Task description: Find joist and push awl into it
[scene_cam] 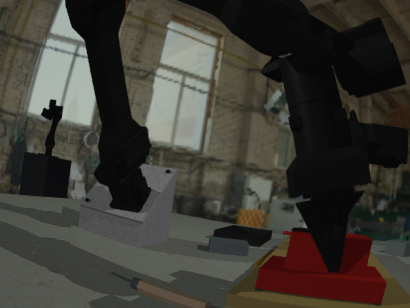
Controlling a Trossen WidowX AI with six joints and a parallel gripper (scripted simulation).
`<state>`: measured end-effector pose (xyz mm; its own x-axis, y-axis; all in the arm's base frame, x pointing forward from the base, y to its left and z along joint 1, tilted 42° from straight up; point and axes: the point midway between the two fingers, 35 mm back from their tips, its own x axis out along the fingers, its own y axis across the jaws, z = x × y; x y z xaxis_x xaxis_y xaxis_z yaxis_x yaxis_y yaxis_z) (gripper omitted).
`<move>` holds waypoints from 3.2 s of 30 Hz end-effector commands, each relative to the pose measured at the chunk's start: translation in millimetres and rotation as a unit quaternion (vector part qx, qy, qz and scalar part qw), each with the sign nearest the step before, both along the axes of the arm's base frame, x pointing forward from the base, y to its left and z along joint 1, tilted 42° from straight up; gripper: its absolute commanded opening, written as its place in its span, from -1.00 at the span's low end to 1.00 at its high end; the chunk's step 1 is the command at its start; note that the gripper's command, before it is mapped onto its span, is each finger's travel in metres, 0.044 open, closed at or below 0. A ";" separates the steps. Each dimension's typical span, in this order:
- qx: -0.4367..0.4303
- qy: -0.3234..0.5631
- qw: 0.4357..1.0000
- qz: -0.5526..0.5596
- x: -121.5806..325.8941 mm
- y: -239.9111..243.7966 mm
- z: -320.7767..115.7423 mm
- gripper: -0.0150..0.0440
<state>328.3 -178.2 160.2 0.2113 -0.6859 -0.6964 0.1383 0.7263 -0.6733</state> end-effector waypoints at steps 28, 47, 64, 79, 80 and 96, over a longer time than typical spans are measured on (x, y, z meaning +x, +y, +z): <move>0.003 0.000 1.000 0.005 12.6 64.3 -60.8 -0.49; 0.005 0.000 1.000 0.005 20.2 108.4 -101.1 -0.49; 0.006 -0.001 1.000 0.005 27.1 148.1 -136.9 -0.49; 0.007 -0.001 1.000 0.005 33.2 183.2 -168.2 -0.49; 0.007 -0.001 1.000 0.005 33.6 185.5 -170.3 -0.49; 0.008 -0.001 1.000 0.005 40.1 223.1 -203.5 -0.49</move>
<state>367.0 37.2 -36.6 0.2216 -0.6762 -0.7027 0.1337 0.7348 -0.6649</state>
